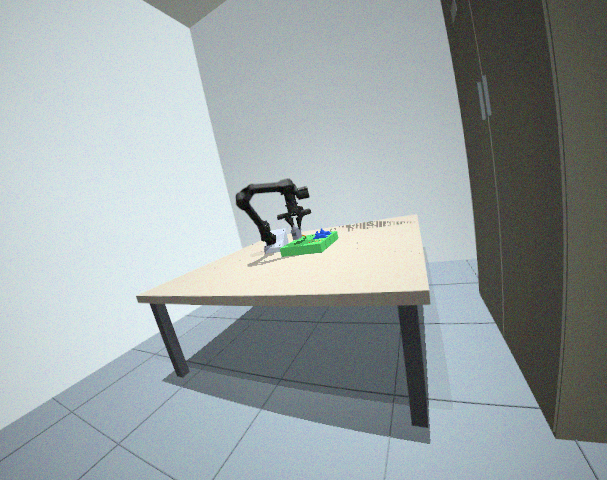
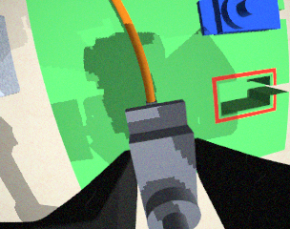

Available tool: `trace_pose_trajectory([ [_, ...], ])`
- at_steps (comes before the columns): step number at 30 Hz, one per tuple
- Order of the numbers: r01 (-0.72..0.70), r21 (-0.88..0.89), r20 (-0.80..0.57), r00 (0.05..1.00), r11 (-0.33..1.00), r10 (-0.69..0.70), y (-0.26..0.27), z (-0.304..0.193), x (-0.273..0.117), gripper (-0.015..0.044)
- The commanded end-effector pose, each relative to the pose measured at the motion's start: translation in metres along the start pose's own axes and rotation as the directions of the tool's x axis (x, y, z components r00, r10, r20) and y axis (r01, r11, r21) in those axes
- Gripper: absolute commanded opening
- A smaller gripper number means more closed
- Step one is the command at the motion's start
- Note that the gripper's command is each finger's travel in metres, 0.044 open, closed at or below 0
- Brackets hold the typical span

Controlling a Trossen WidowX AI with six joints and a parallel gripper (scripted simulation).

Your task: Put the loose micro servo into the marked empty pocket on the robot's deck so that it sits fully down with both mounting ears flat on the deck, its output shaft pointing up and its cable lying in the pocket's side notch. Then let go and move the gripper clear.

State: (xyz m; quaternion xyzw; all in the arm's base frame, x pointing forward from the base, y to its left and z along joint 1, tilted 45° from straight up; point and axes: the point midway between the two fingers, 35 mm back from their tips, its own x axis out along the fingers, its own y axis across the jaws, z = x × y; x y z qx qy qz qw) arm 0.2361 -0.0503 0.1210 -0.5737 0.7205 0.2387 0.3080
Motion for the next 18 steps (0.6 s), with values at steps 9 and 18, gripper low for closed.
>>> trace_pose_trajectory([
  [9,0.004,0.411,-0.003,1.0,0.912,-0.003,-0.0003,-0.0009,-0.0005,0.0],
  [18,0.004,0.671,-0.003,1.0,0.741,-0.003,-0.0003,-0.0009,-0.0005,0.0],
])
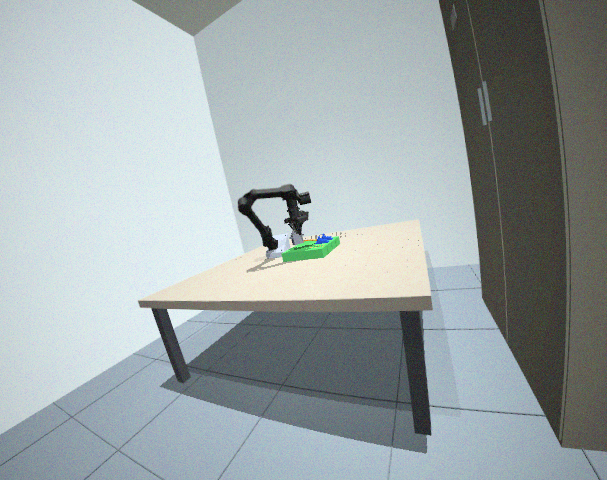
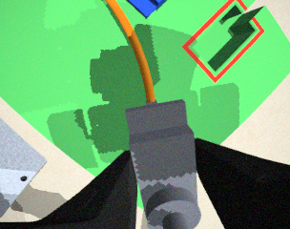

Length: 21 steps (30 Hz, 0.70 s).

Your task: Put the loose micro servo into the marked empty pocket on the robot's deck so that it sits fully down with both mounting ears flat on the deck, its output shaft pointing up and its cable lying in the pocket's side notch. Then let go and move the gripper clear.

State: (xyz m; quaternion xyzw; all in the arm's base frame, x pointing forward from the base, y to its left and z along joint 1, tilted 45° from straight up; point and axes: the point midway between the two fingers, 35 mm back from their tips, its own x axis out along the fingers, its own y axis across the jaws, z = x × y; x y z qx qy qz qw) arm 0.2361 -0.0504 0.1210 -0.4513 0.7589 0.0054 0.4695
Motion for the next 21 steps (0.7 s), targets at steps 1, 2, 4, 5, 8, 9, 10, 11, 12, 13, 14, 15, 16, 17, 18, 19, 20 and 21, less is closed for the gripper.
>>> trace_pose_trajectory([
  [1,0.004,0.145,-0.001,1.0,0.989,-0.004,-0.0007,-0.0005,-0.0005,0.0],
  [2,0.004,0.179,-0.001,1.0,0.984,-0.004,-0.0007,-0.0005,-0.0005,0.0],
  [4,0.004,0.247,-0.001,1.0,0.969,-0.004,-0.0007,-0.0005,-0.0005,0.0],
  [5,0.004,0.28,-0.001,1.0,0.96,-0.004,-0.0007,-0.0005,-0.0005,0.0],
  [8,0.004,0.379,-0.001,1.0,0.926,-0.004,-0.0007,-0.0005,-0.0005,0.0],
  [9,0.004,0.411,-0.001,1.0,0.912,-0.004,-0.0007,-0.0005,-0.0005,0.0],
  [10,0.004,0.442,-0.001,1.0,0.897,-0.004,-0.0007,-0.0005,-0.0005,0.0],
  [11,0.004,0.473,-0.001,1.0,0.881,-0.004,-0.0007,-0.0005,-0.0005,0.0],
  [12,0.004,0.503,-0.001,1.0,0.864,-0.004,-0.0007,-0.0005,-0.0005,0.0],
  [13,0.004,0.533,-0.001,1.0,0.846,-0.004,-0.0007,-0.0005,-0.0005,0.0],
  [14,0.004,0.562,-0.001,1.0,0.827,-0.004,-0.0007,-0.0005,-0.0005,0.0],
  [15,0.004,0.59,-0.001,1.0,0.807,-0.004,-0.0007,-0.0005,-0.0005,0.0],
  [16,0.004,0.618,-0.001,1.0,0.786,-0.004,-0.0007,-0.0005,-0.0005,0.0],
  [17,0.003,0.645,-0.001,1.0,0.764,-0.004,-0.0007,-0.0005,-0.0005,0.0],
  [18,0.003,0.671,-0.001,1.0,0.741,-0.004,-0.0007,-0.0005,-0.0005,0.0],
  [19,0.003,0.696,-0.001,1.0,0.718,-0.004,-0.0007,-0.0005,-0.0005,0.0],
  [20,0.003,0.721,-0.001,1.0,0.693,-0.004,-0.0007,-0.0005,-0.0005,0.0],
  [21,0.003,0.745,-0.001,1.0,0.668,-0.004,-0.0007,-0.0005,-0.0005,0.0],
])
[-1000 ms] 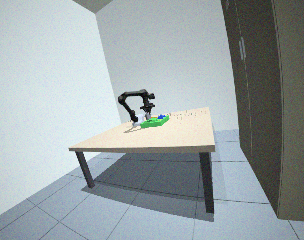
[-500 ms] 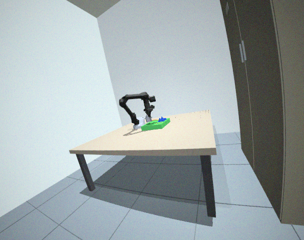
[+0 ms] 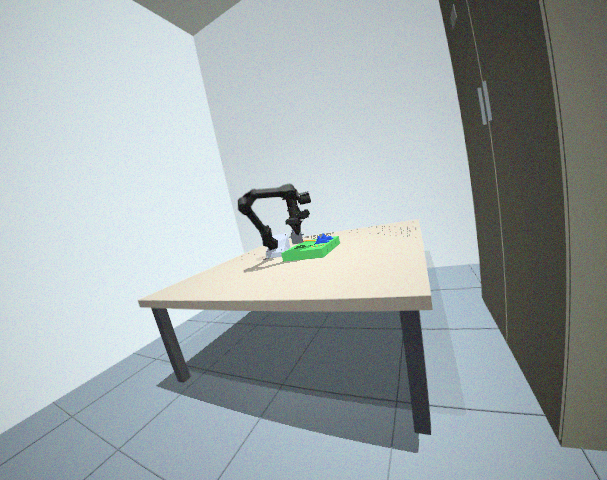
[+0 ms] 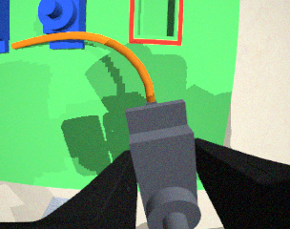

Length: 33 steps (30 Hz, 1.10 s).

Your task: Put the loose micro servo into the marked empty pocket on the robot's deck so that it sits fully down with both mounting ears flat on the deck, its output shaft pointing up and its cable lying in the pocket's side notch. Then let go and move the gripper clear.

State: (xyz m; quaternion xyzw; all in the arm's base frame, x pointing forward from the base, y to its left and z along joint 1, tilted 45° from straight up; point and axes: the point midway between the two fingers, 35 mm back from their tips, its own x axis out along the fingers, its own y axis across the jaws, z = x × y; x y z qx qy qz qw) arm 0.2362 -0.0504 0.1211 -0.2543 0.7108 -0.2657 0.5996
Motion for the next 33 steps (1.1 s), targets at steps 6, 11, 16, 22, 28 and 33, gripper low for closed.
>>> trace_pose_trajectory([
  [6,0.003,0.196,0.002,1.0,0.981,-0.003,-0.001,0.0,0.0,0.0],
  [11,0.003,0.196,0.002,1.0,0.981,-0.003,-0.001,0.002,-0.001,0.0],
  [16,0.003,0.197,0.003,1.0,0.98,-0.003,-0.004,0.017,-0.001,0.0],
  [22,0.002,0.198,0.004,1.0,0.98,-0.003,-0.009,0.04,-0.001,0.0],
  [28,0.002,0.199,0.005,1.0,0.98,-0.003,-0.014,0.063,-0.001,0.0],
  [33,0.002,0.2,0.006,1.0,0.98,-0.003,-0.018,0.081,-0.002,0.0],
])
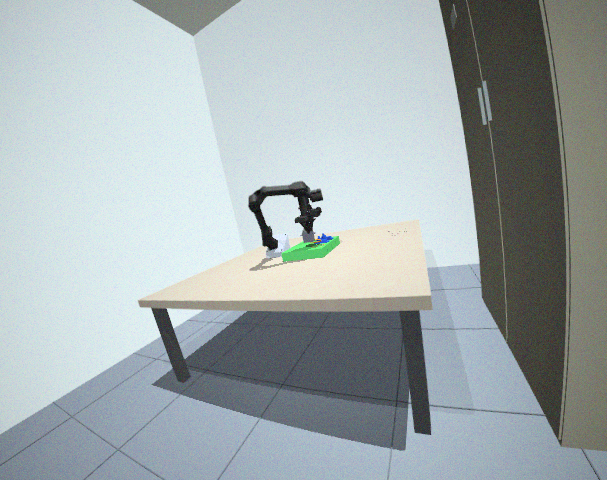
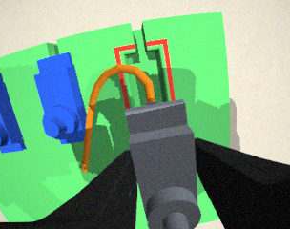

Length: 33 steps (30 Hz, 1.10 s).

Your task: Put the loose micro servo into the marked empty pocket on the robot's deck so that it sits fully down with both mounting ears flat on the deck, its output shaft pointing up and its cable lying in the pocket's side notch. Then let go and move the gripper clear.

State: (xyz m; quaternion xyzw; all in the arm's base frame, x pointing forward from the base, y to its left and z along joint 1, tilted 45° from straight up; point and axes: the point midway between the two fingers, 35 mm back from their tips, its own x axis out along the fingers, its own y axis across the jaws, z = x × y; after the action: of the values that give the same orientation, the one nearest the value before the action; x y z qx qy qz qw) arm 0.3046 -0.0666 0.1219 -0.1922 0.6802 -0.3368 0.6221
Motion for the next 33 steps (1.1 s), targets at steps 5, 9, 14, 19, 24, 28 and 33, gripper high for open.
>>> trace_pose_trajectory([
  [5,0.002,-0.002,0.008,1.0,1.0,-0.002,0.0,0.03,-0.002,0.0],
  [9,0.002,-0.001,0.008,1.0,1.0,-0.002,0.0,0.039,-0.002,0.0],
  [14,0.002,-0.001,0.008,1.0,1.0,-0.002,0.0,0.039,0.001,0.0],
  [19,0.002,-0.001,0.008,1.0,1.0,-0.002,-0.001,0.04,0.008,0.0],
  [24,0.002,-0.001,0.008,1.0,1.0,-0.002,-0.001,0.04,0.016,0.0],
  [28,0.003,-0.001,0.008,1.0,1.0,-0.003,-0.001,0.04,0.018,0.0],
  [33,0.003,-0.001,0.008,1.0,1.0,-0.003,-0.001,0.04,0.018,0.0],
])
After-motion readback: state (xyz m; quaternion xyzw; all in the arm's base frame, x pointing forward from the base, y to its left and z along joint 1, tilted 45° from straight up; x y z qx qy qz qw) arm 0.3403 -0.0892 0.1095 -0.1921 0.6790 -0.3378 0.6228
